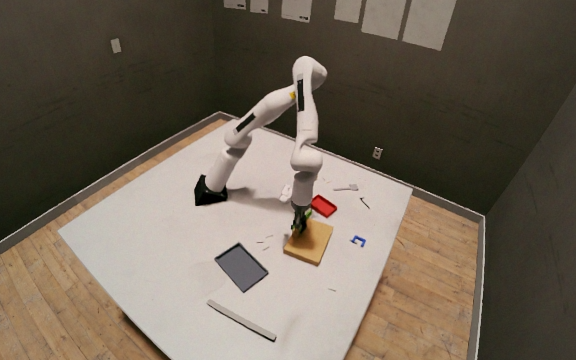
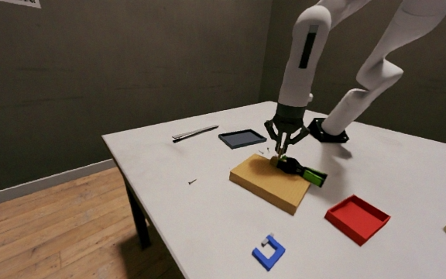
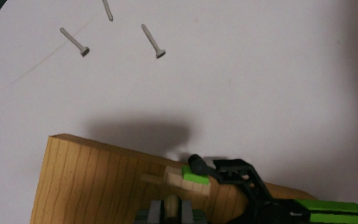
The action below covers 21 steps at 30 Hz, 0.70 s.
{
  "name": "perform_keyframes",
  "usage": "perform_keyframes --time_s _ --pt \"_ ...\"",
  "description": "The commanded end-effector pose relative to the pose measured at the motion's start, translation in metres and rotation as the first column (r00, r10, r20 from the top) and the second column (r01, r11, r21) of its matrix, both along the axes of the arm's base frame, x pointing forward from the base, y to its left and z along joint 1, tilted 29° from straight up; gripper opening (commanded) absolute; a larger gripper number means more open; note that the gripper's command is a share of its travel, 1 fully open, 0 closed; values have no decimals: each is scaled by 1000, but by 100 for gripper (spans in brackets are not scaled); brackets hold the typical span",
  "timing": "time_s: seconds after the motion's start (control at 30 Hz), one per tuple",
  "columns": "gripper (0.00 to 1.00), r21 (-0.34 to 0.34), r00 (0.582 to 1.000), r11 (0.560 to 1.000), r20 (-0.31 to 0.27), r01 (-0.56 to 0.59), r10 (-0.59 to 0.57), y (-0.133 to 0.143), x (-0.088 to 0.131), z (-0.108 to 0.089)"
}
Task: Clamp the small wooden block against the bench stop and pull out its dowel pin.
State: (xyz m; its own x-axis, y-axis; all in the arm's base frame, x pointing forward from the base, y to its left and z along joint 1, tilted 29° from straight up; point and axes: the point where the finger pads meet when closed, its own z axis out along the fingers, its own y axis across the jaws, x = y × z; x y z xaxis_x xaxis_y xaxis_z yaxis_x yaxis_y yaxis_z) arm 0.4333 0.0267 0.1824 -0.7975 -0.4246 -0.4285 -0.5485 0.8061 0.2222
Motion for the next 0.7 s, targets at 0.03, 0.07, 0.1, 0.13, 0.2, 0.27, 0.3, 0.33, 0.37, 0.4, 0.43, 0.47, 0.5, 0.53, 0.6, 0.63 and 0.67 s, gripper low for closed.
perform_keyframes --time_s 0.03,0.07,0.1,0.13,0.2,0.27,0.3,0.33,0.37,0.4,0.43,0.47,0.5,0.53,0.6,0.63,0.67 --pt "10 1 1000 1000 4 6 -6 -1 2 4" --pt "10 1 1000 1000 4 6 -6 -1 2 4" --pt "10 1 1000 1000 4 7 -7 -1 2 4" --pt "10 1 1000 1000 3 7 -7 -1 2 4" --pt "10 2 1000 1000 3 8 -8 -1 2 4" --pt "10 2 1000 1000 2 9 -9 -1 2 4" --pt "10 2 1000 1000 2 9 -9 -1 2 4" --pt "10 2 1000 1000 2 10 -10 -1 2 4" --pt "10 2 1000 1000 2 10 -10 -1 2 4" --pt "10 3 1000 1000 2 11 -11 -1 2 4" --pt "10 3 1000 1000 1 11 -11 -1 2 4" --pt "10 3 1000 1000 1 11 -11 -1 2 4" --pt "10 3 1000 1000 1 11 -11 -1 2 4" --pt "10 3 1000 1000 1 12 -12 -1 2 4" --pt "10 3 1000 1000 1 12 -12 -1 2 4" --pt "10 3 1000 1000 1 13 -13 -1 2 4" --pt "10 3 1000 1000 0 13 -13 -1 2 4"
